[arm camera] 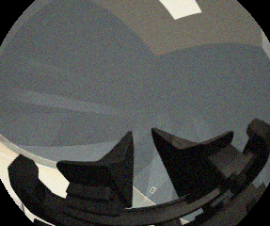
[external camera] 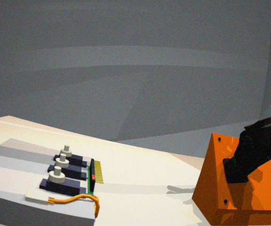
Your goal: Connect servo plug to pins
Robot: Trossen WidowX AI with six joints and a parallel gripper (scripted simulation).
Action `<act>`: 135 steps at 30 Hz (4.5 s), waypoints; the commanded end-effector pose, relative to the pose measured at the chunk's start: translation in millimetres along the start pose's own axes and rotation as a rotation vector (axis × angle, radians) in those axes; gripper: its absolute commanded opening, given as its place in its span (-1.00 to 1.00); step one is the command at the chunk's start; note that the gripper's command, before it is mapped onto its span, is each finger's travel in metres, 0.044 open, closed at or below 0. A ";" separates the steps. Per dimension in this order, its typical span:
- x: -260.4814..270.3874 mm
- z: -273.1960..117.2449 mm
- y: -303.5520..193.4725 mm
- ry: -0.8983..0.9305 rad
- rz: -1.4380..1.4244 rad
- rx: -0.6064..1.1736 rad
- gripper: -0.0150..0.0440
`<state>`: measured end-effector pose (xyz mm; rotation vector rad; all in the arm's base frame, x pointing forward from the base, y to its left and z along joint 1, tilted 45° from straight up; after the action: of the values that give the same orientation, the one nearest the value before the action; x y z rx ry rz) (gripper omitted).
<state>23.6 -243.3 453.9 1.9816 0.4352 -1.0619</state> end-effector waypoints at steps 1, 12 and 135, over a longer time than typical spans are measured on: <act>20.7 -8.3 10.1 0.073 0.032 -0.105 -0.10; 68.2 -40.8 30.2 0.274 0.114 -0.368 -0.10; 434.5 -311.3 -83.2 2.158 -1.066 0.066 -0.10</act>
<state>388.7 19.6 158.8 2.0524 2.5994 1.1921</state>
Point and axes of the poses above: the point midway between the two fingers, 35 mm back from their tips, its own z axis out along the fingers, its own x axis across the jaws, y = z × x, the point moved 7 cm from there along -z, back along the fingers, and after that the axes turned 7 degrees about -z, right-handed, at the moved point
